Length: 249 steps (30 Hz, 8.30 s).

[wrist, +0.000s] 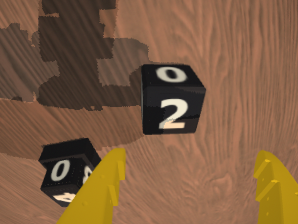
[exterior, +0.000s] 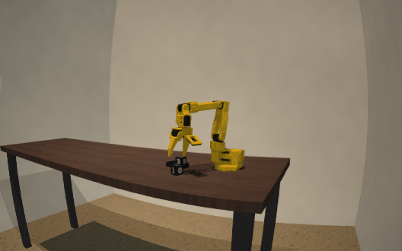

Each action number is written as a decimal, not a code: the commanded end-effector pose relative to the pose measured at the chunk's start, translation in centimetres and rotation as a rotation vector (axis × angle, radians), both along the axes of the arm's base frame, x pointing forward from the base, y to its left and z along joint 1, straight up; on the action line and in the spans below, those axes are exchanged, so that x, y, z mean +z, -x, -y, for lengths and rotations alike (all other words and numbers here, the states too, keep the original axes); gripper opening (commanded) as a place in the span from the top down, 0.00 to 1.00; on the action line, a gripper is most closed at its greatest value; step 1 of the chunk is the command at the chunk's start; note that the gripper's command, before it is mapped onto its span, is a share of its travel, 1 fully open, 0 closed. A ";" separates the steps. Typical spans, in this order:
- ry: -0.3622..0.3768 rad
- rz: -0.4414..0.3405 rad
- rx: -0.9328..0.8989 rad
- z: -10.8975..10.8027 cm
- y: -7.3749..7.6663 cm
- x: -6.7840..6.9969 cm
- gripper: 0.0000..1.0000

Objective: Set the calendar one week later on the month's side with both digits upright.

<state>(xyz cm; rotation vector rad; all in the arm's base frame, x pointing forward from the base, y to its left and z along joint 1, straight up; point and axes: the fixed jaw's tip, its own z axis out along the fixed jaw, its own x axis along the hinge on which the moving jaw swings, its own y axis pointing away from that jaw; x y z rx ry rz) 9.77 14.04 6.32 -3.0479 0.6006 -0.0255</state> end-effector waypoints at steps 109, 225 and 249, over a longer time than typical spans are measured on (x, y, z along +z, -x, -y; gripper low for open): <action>0.017 -0.013 0.000 -0.2 -0.7 -4.4 0.71; 0.028 -0.003 0.196 7.6 -7.8 0.6 1.00; 0.031 -0.002 0.238 9.8 -8.7 0.6 1.00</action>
